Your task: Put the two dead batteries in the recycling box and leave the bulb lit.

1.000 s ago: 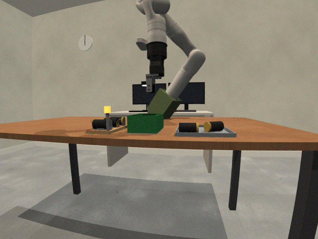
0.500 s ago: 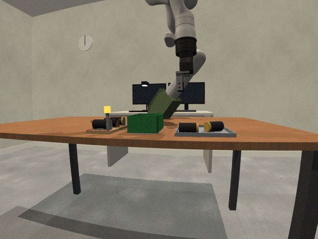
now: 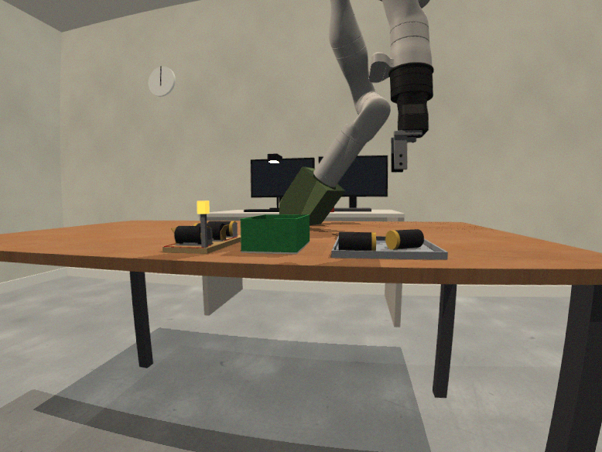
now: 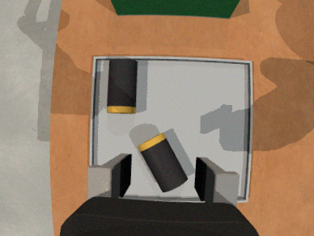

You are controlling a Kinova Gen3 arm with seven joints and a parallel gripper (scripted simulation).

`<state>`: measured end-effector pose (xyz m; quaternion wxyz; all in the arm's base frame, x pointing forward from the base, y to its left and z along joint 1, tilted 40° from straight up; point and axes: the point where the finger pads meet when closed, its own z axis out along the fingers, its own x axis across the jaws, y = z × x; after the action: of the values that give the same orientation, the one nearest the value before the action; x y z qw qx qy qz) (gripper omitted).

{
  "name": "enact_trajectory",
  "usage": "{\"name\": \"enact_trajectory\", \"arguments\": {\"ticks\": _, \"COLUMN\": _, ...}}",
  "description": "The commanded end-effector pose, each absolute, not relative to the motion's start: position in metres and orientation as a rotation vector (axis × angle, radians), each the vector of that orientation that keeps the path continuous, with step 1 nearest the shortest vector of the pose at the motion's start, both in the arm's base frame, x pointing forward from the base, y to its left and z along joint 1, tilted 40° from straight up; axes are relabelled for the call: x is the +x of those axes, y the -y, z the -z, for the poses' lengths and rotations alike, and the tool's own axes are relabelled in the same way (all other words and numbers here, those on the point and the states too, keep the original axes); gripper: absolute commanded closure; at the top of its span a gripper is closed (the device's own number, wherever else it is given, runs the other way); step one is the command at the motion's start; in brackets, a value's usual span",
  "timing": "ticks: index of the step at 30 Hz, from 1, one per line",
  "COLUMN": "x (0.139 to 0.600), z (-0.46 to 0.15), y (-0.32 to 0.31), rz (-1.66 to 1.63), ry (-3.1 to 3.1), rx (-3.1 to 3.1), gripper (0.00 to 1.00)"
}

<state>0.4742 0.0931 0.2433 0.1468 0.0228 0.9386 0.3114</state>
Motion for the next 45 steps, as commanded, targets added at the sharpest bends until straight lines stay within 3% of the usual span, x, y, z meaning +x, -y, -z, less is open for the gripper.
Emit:
{"name": "enact_trajectory", "arguments": {"ticks": 1, "x": 0.4751, "z": -0.2489, "y": -0.1031, "rz": -0.882, "ry": -2.703, "rx": 0.039, "gripper": 0.1}}
{"name": "enact_trajectory", "arguments": {"ticks": 17, "x": 0.4752, "z": -0.2494, "y": -0.1038, "rz": -0.872, "ry": -2.696, "rx": -0.006, "gripper": 0.1}}
{"name": "enact_trajectory", "arguments": {"ticks": 45, "x": 0.4752, "z": -0.2495, "y": -0.1039, "rz": -0.719, "ry": -2.526, "rx": -0.613, "gripper": 0.1}}
